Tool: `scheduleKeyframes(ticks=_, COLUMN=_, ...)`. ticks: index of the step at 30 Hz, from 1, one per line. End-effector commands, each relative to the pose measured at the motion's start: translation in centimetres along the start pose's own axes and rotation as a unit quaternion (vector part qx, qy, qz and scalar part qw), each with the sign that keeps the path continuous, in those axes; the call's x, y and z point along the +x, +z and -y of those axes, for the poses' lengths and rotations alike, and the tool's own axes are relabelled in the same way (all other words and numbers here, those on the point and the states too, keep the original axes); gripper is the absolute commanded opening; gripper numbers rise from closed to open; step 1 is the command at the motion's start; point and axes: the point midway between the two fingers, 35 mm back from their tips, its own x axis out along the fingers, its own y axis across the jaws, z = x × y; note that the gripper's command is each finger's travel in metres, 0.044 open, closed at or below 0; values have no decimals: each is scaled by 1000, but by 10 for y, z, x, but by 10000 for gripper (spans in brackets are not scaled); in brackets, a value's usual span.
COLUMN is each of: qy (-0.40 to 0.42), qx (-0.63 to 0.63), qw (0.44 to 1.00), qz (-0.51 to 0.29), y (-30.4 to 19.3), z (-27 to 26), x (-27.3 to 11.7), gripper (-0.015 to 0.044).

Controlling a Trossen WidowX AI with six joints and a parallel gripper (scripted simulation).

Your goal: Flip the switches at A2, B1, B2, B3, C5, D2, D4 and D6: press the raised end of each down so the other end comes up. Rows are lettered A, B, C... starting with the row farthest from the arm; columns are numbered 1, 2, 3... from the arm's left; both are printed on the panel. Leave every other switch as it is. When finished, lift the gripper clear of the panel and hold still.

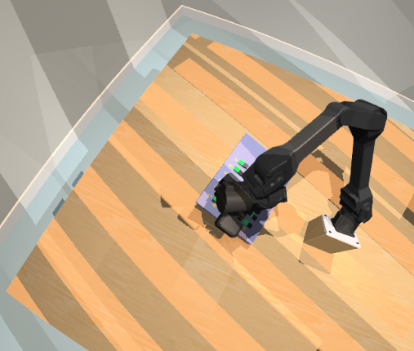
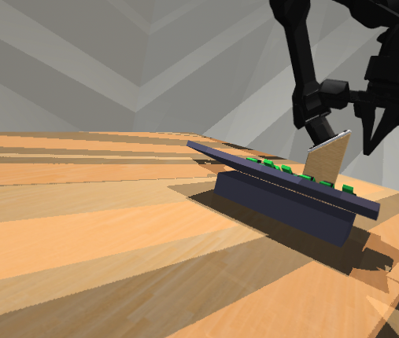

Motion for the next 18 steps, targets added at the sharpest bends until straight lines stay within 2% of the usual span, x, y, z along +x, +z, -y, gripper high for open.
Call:
scheduleKeyframes(ticks=1, qy=-5, qx=1, qw=1000, qz=-8, y=-3, z=5, x=-4, gripper=0)
scheduleKeyframes(ticks=5, qy=-5, qx=1, qw=1000, qz=-8, y=-3, z=32, x=-4, gripper=0)
scheduleKeyframes(ticks=9, qy=-5, qx=1, qw=1000, qz=-8, y=-3, z=34, x=-4, gripper=0)
scheduleKeyframes(ticks=13, qy=-6, qx=1, qw=1000, qz=-20, y=-3, z=34, x=29, gripper=0)
scheduleKeyframes(ticks=18, qy=-6, qx=1, qw=1000, qz=-21, y=-3, z=34, x=32, gripper=0)
